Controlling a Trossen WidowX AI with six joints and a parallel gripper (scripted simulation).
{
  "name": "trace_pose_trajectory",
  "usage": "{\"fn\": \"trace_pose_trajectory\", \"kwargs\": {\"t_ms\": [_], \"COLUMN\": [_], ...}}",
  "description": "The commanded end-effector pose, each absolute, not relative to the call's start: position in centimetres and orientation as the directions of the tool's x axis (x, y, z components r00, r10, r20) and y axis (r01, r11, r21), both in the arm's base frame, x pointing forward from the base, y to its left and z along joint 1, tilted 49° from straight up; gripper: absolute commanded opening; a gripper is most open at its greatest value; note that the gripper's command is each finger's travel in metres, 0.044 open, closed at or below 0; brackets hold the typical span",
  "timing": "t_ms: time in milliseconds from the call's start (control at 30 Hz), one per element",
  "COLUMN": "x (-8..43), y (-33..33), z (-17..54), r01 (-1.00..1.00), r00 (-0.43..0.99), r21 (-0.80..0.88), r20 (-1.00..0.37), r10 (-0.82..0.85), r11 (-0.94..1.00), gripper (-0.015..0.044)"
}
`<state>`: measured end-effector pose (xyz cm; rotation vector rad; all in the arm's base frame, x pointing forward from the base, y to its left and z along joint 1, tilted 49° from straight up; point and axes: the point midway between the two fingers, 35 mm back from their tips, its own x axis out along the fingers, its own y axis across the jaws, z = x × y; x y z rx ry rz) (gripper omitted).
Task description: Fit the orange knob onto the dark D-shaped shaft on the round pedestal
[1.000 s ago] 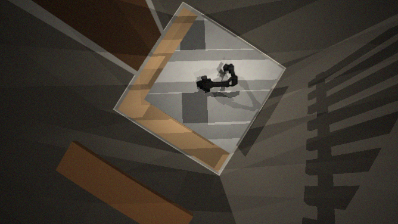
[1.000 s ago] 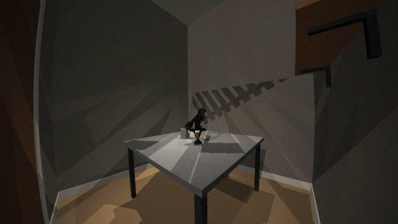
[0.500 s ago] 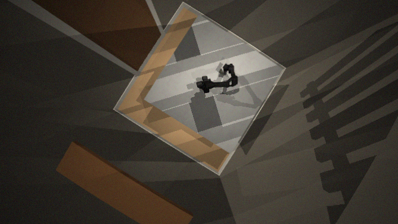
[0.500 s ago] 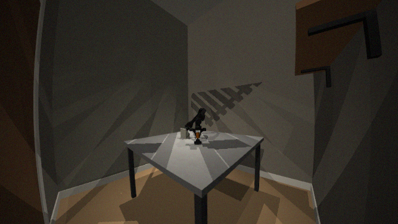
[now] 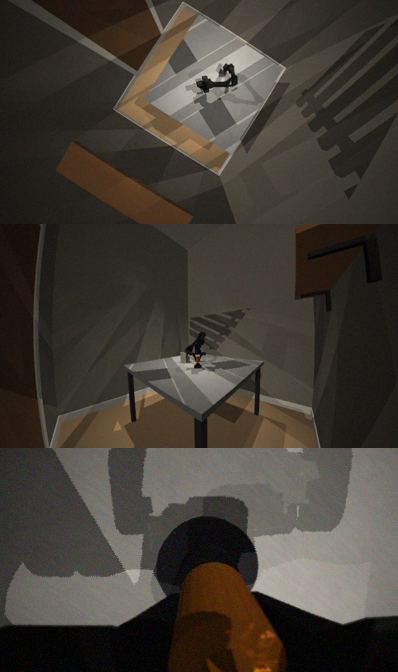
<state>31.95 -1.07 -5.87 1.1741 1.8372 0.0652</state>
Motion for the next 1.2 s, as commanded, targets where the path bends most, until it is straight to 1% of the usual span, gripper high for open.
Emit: {"fn": "trace_pose_trajectory", "kwargs": {"t_ms": [0,1033,1167], "x": [31.92,32.01,31.99], "y": [-1.40,-1.43,-1.50], "z": [-5.67,-5.67,-5.65], "r01": [0.687,0.687,0.746], "r00": [-0.113,-0.113,-0.113], "r21": [0.482,0.482,0.432], "r20": [-0.669,-0.669,-0.669], "r10": [0.735,0.735,0.735], "r11": [0.544,0.544,0.508], "gripper": [0.0000,0.0000,0.0000]}}
